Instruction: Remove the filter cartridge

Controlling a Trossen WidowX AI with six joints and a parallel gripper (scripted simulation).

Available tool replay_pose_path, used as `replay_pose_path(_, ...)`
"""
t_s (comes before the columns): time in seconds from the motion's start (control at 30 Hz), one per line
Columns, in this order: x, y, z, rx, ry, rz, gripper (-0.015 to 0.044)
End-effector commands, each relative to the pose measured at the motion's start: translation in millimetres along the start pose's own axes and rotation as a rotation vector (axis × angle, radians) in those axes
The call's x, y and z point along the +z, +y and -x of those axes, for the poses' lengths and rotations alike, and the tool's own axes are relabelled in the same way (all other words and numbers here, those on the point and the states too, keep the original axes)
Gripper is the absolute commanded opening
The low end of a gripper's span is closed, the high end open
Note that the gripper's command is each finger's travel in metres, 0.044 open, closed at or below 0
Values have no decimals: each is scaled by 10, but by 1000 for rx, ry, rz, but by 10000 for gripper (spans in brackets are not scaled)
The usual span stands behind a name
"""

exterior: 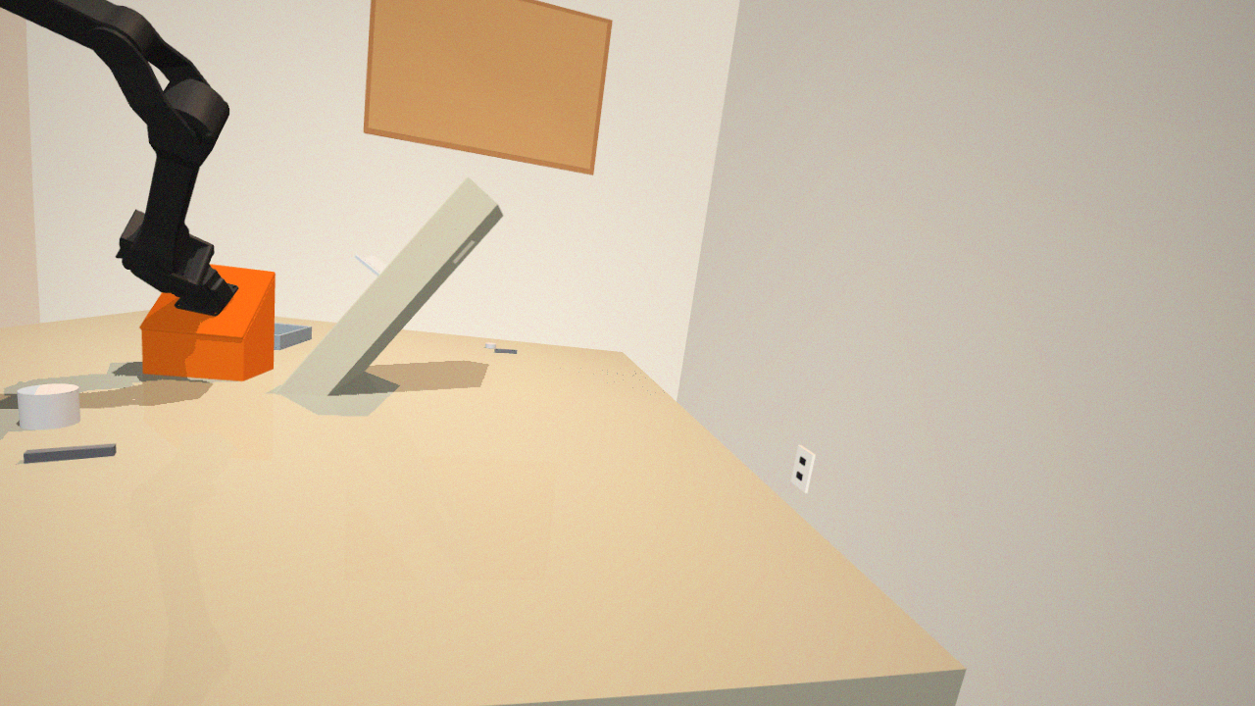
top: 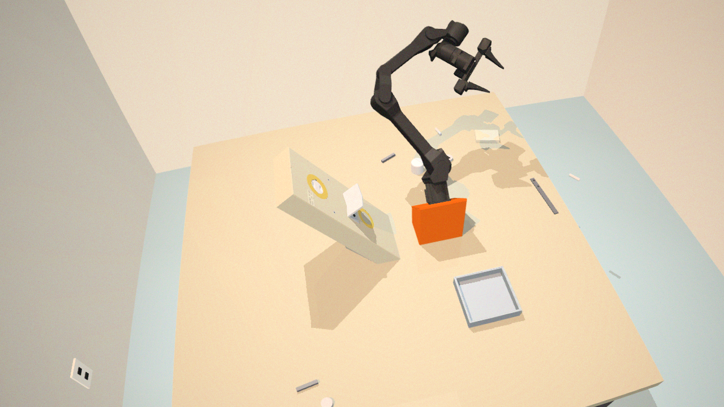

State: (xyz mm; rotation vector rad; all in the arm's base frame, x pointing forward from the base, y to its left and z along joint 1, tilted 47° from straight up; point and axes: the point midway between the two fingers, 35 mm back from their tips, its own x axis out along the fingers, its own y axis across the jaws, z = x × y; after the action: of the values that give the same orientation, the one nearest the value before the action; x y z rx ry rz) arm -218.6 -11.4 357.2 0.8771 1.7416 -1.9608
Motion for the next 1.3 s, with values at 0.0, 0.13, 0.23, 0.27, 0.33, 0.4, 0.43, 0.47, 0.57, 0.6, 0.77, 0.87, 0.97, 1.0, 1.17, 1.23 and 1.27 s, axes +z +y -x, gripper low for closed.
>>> replay_pose_path(0.0,11,1,-1,0,-3,0,374)
replay_pose_path(0.13,228,35,-17,2,-61,-10,269)
replay_pose_path(0.23,423,79,-13,5,-112,-18,190)
replay_pose_path(0.27,487,97,-9,6,-129,-21,164)
replay_pose_path(0.33,614,135,5,9,-163,-26,111)
replay_pose_path(0.4,735,177,25,13,-195,-30,107)
replay_pose_path(0.43,796,200,36,16,-211,-33,107)
replay_pose_path(0.47,856,225,50,19,-228,-35,107)
replay_pose_path(0.57,1033,306,97,28,-276,-43,107)
replay_pose_path(0.6,1091,336,116,32,-293,-45,107)
replay_pose_path(0.77,1438,553,266,62,-394,-60,107)
replay_pose_path(0.87,1649,728,397,89,-462,-70,107)
replay_pose_path(0.97,1837,923,550,121,-529,-80,107)
replay_pose_path(1.0,1895,995,608,133,-552,-83,107)
replay_pose_path(1.17,2135,1395,939,206,-665,-97,107)
replay_pose_path(1.23,2200,1566,1085,239,-709,-102,107)
replay_pose_path(1.27,2225,1654,1160,257,-730,-104,107)
